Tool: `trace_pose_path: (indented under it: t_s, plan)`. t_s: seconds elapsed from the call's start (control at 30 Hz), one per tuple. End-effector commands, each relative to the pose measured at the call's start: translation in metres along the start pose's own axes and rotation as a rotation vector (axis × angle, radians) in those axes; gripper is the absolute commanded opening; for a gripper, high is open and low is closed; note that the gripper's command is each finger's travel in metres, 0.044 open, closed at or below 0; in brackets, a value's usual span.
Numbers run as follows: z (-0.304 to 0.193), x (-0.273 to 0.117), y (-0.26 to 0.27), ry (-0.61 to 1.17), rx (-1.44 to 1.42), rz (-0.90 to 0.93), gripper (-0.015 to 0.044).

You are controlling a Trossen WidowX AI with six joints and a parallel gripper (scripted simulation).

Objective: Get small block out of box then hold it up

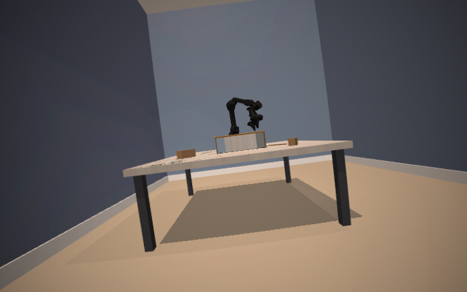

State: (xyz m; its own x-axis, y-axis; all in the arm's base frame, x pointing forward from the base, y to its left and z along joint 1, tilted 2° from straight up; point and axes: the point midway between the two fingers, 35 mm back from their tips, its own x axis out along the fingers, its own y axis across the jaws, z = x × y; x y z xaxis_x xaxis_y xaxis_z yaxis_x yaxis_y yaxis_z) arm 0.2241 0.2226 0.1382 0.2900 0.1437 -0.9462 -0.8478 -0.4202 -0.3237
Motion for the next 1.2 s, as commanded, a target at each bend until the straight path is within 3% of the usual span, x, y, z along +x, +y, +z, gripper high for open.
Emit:
trace_pose_path:
  t_s: [0.0, 0.23, 0.9, 1.17]
  plan:
    - [0.007, -0.009, 0.006, 0.121, -0.931, -0.053, 0.0285]
    - [0.010, -0.011, 0.007, 0.163, -1.272, -0.042, 0.0285]
    - [0.010, -0.011, 0.007, 0.163, -1.273, -0.042, 0.0285]
    - [0.012, 0.078, 0.031, 0.164, -1.273, -0.041, 0.0285]
